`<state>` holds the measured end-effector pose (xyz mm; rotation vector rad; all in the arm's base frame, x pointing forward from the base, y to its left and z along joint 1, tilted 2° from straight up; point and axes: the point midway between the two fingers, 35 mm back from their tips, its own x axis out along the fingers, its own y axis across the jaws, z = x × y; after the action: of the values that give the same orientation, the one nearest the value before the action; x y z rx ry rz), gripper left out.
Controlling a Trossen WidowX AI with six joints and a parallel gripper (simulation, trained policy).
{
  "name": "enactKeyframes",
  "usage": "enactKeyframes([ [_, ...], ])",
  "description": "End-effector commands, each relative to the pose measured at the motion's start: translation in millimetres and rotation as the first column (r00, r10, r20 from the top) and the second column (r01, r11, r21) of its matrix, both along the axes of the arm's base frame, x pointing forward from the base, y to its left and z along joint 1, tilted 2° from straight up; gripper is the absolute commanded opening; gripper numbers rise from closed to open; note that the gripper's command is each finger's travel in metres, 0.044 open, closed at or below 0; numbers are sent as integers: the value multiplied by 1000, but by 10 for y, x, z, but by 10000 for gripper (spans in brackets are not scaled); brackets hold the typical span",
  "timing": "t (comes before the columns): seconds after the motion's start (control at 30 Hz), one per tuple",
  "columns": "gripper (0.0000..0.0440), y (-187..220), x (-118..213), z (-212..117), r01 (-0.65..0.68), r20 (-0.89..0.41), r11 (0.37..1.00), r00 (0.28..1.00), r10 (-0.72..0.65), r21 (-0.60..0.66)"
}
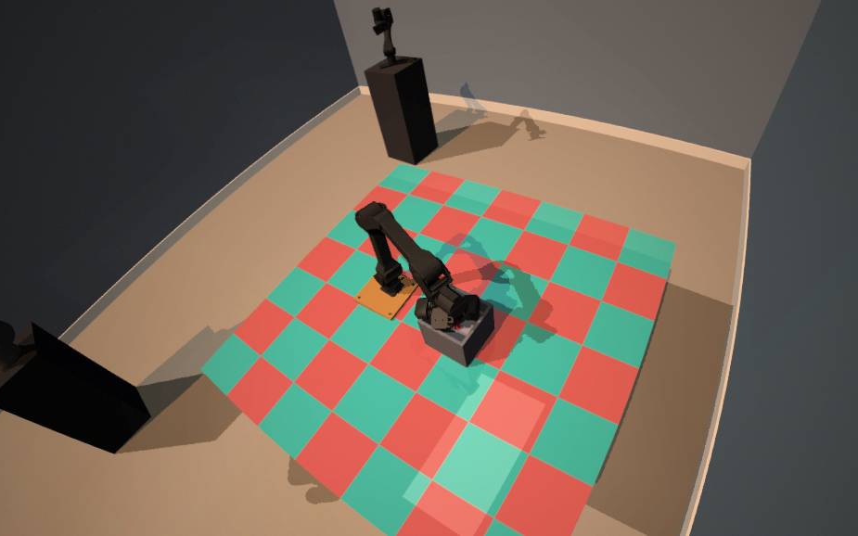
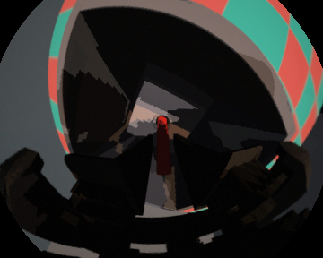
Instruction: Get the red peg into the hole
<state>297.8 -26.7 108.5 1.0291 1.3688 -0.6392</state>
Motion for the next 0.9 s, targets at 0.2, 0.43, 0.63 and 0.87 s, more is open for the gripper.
enactKeyframes([
  [0.2,120,46,-139,-672,-36,-180,996,982,51,83],
  [0.43,118,48,-157,-671,-37,-194,996,980,53,85],
  [0.63,116,48,-184,-666,-41,-220,995,974,59,87],
  [0.87,115,18,-172,-639,-57,-247,995,966,76,83],
])
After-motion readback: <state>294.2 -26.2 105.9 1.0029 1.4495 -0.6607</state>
